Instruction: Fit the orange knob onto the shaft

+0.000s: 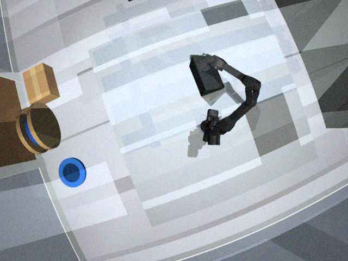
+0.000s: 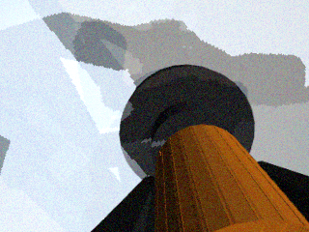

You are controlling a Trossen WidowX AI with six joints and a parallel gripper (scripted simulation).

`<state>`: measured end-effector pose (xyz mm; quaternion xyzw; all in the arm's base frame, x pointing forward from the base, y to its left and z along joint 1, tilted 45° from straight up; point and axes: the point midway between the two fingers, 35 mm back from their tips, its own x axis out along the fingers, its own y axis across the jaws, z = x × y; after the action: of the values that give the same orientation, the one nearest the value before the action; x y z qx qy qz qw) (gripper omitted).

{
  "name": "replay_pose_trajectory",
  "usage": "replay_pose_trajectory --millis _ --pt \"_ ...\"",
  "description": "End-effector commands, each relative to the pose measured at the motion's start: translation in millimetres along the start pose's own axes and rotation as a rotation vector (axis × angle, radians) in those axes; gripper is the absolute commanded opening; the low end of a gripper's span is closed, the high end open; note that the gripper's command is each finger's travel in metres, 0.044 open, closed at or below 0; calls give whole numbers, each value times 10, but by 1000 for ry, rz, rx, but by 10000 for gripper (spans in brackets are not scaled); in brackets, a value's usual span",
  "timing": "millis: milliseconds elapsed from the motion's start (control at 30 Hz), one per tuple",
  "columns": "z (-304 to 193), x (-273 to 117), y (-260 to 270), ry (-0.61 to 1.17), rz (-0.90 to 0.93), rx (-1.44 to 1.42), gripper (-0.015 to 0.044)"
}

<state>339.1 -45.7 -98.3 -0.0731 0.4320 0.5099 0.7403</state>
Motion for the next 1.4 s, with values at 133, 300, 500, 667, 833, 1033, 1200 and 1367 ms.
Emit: replay_pose_trajectory --millis 133,300,500,667,833,1033,1200,1367 --pt "13 -25 3 -5 -2 -2 0" --pt "21 -45 24 -4 -2 -11 0" --pt "26 -58 29 -4 -2 -201 0" --pt "23 -49 21 -4 -2 -211 0" --pt "10 -30 11 -4 -2 -211 0" --pt "6 -40 -4 -4 -2 -211 0" --pt "15 -50 -3 -4 -2 -211 0" --pt "12 -42 8 -4 -2 -211 0"
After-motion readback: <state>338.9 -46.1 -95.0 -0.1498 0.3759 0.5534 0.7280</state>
